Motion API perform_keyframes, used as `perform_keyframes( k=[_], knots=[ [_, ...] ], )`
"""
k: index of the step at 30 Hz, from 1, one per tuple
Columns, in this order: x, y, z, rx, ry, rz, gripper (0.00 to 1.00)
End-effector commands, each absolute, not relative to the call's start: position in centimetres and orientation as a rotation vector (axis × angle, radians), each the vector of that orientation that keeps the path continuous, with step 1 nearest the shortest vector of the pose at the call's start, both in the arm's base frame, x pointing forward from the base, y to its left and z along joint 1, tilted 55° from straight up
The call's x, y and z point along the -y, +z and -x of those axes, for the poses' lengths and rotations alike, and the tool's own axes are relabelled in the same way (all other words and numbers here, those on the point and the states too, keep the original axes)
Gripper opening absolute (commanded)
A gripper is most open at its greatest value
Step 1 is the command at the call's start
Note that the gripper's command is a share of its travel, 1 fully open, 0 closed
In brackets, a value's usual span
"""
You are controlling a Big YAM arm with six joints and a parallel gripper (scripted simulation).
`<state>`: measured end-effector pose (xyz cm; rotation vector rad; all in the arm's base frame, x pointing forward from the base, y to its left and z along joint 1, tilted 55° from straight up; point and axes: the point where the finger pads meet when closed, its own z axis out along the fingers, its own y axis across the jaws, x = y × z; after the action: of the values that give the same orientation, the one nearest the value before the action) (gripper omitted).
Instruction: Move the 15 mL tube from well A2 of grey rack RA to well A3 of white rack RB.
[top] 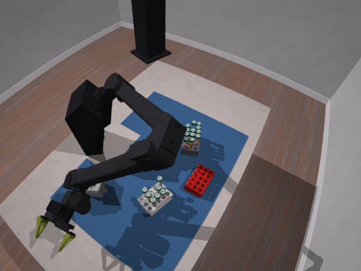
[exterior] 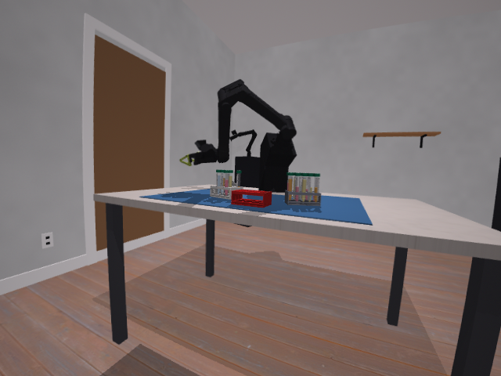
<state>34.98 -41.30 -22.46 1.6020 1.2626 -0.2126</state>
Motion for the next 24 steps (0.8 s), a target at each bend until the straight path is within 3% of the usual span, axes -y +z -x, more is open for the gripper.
perform_keyframes(
  k=[1,17,18,24],
  knots=[
    [41.6,-22.3,-34.8,-1.255,-0.216,-1.603,1.0],
    [41.6,-22.3,-34.8,-1.255,-0.216,-1.603,1.0],
    [42.9,-21.1,-33.9,-1.274,-0.227,-1.595,0.3],
    [44.2,-18.3,-33.9,-1.324,-0.212,-1.569,0.3]
  ],
)
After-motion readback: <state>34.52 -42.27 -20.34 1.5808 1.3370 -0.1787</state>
